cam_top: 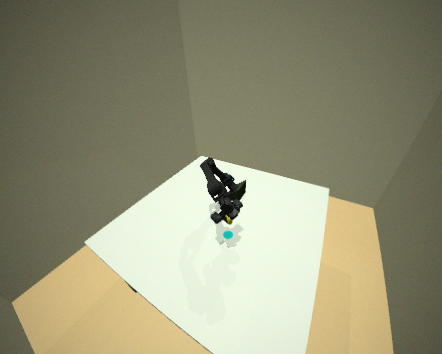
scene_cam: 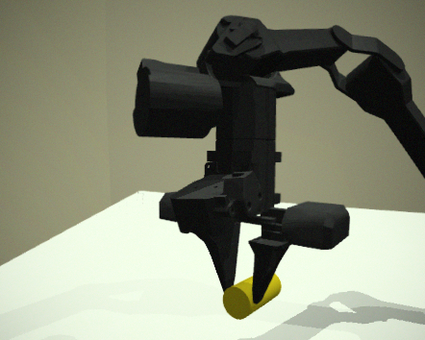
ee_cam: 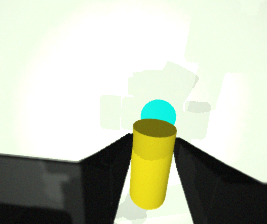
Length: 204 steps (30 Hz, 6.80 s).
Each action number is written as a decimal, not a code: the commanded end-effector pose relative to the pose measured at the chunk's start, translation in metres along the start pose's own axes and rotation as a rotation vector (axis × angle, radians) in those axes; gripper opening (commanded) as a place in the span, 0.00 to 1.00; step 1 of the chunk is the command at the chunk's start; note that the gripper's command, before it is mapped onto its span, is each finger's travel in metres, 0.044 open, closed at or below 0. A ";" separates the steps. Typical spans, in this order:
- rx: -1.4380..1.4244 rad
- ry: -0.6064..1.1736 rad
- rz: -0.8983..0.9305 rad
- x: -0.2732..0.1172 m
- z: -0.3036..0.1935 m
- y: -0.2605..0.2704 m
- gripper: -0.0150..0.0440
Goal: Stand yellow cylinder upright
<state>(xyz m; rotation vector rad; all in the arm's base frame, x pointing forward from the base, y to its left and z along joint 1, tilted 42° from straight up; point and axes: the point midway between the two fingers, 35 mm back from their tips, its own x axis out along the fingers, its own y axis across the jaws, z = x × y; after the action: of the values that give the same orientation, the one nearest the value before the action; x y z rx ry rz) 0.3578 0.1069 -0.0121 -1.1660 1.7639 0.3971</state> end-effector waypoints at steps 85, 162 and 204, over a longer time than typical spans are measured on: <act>0.031 -0.622 0.208 0.025 0.006 -0.001 0.43; -0.047 -1.198 0.057 0.005 -0.022 -0.006 0.43; -0.095 -1.355 -0.051 -0.002 -0.039 -0.003 0.43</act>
<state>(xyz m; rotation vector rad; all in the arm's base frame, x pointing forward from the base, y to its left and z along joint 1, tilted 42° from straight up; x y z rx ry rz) 0.3409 0.0804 0.0119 -0.6586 0.5296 0.9476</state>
